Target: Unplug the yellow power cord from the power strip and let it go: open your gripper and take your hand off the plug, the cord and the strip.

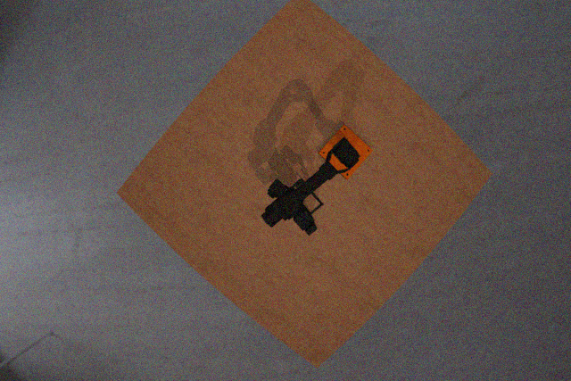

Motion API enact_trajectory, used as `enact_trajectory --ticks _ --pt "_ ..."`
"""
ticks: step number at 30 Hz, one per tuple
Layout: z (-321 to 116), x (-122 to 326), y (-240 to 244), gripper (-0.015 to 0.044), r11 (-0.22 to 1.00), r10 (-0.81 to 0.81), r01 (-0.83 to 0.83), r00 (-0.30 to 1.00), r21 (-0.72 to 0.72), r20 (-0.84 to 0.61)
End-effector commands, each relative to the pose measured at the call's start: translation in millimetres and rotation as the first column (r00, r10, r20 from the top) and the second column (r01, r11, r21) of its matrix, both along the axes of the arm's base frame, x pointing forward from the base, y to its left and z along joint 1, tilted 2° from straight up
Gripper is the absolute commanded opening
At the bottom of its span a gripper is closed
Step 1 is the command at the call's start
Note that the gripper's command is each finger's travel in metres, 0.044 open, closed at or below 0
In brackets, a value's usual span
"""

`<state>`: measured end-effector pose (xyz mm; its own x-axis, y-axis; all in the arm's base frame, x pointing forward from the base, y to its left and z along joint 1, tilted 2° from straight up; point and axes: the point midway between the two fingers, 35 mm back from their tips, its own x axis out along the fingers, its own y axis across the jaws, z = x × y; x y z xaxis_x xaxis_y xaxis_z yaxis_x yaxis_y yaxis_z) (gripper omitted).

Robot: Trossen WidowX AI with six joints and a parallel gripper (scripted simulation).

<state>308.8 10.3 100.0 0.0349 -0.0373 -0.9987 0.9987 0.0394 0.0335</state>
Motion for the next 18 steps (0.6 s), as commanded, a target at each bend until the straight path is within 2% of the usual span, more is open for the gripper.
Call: enact_trajectory --ticks 1,18 --pt "0.4 0.3 0.1 0.0008 1.000 0.001 -0.001 1.000 0.000 0.001" --pt "1.4 2.9 -21.6 0.0000 1.000 0.000 0.000 1.000 -0.003 0.001"
